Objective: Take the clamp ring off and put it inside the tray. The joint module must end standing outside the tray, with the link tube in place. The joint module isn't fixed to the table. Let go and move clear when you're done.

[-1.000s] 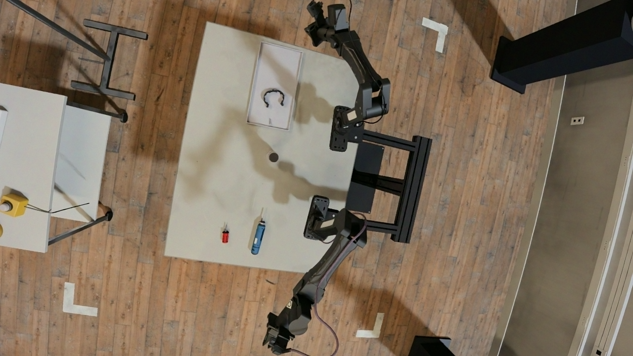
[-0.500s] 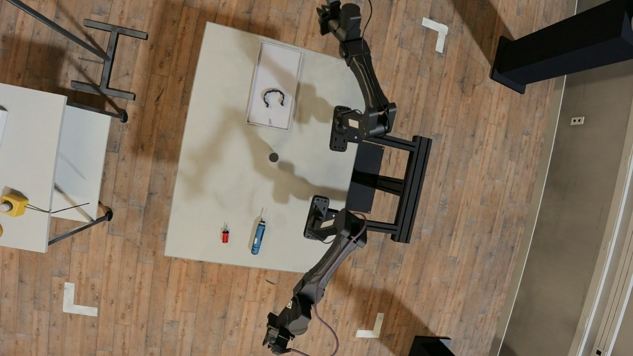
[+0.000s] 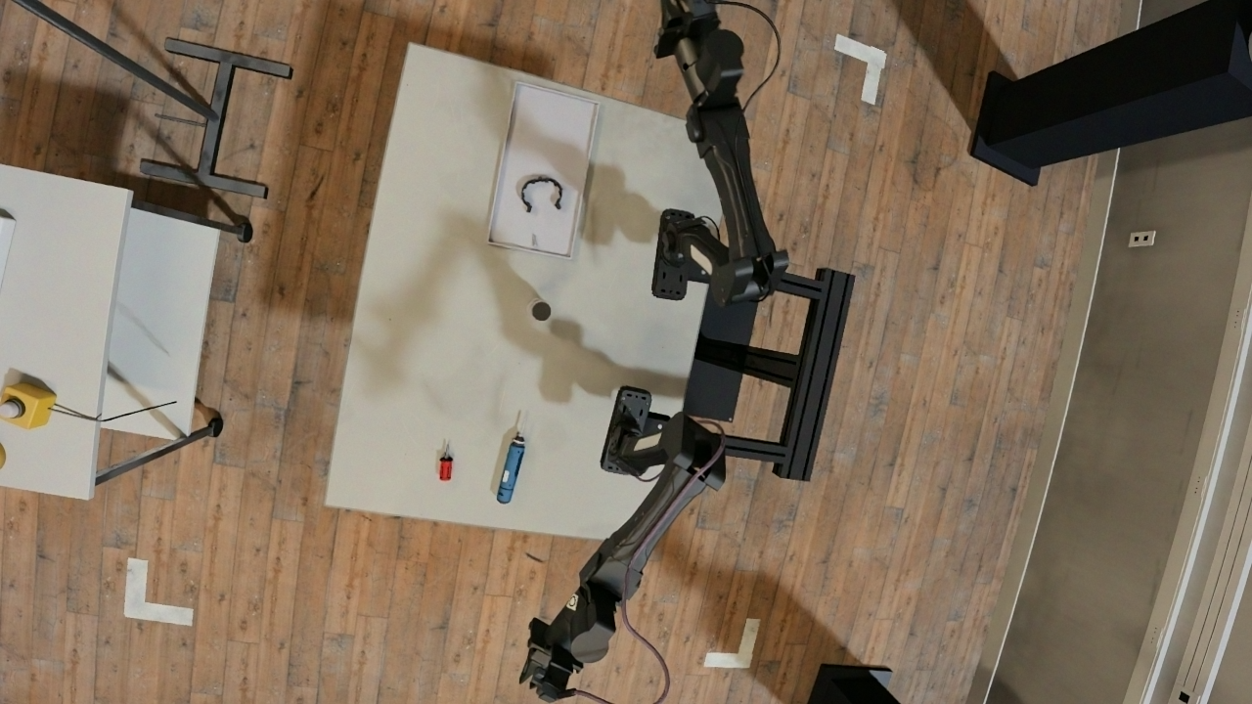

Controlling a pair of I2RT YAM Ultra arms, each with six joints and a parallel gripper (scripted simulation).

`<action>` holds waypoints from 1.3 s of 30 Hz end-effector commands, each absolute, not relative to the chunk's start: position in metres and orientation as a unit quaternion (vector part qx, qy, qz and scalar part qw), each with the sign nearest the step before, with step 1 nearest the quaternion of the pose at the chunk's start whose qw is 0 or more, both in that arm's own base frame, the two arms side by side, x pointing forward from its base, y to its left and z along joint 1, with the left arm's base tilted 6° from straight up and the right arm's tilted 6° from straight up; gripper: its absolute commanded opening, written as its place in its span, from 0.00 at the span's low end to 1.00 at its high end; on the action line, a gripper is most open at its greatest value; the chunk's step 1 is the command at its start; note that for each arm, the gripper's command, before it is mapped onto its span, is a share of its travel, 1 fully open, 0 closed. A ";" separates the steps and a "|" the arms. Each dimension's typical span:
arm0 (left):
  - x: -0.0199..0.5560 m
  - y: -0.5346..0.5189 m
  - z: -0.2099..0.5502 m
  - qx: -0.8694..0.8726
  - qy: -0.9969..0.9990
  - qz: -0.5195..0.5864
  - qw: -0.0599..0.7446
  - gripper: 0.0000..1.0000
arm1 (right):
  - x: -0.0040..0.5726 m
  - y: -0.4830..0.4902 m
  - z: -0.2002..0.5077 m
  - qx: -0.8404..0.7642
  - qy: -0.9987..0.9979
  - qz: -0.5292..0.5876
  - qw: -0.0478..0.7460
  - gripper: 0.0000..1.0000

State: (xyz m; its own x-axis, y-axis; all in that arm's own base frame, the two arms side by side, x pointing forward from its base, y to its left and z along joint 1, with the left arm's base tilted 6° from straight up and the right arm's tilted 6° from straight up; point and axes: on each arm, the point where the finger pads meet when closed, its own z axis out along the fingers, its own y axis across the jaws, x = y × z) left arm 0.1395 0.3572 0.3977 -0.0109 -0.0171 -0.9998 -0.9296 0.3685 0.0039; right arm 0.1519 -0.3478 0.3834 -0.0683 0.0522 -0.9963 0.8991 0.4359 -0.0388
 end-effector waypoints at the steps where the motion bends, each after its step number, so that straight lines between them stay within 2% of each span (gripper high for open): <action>1: 0.134 0.351 0.426 -0.395 0.568 0.407 0.596 0.20 | 0.137 -0.359 0.418 0.400 0.572 -0.406 0.590 0.20; 39: 0.134 0.351 0.426 -0.395 0.568 0.407 0.596 0.20 | 0.134 -0.350 0.421 0.397 0.571 -0.408 0.592 0.20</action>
State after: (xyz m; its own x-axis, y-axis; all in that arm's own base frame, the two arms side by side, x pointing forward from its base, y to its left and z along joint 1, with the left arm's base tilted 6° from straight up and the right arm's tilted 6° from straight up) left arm 0.1395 0.3572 0.3977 -0.0109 -0.0171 -0.9998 -0.9296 0.3685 0.0039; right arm 0.1420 -0.3563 0.4025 -0.0052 0.0101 -0.9999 0.9292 0.3696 -0.0011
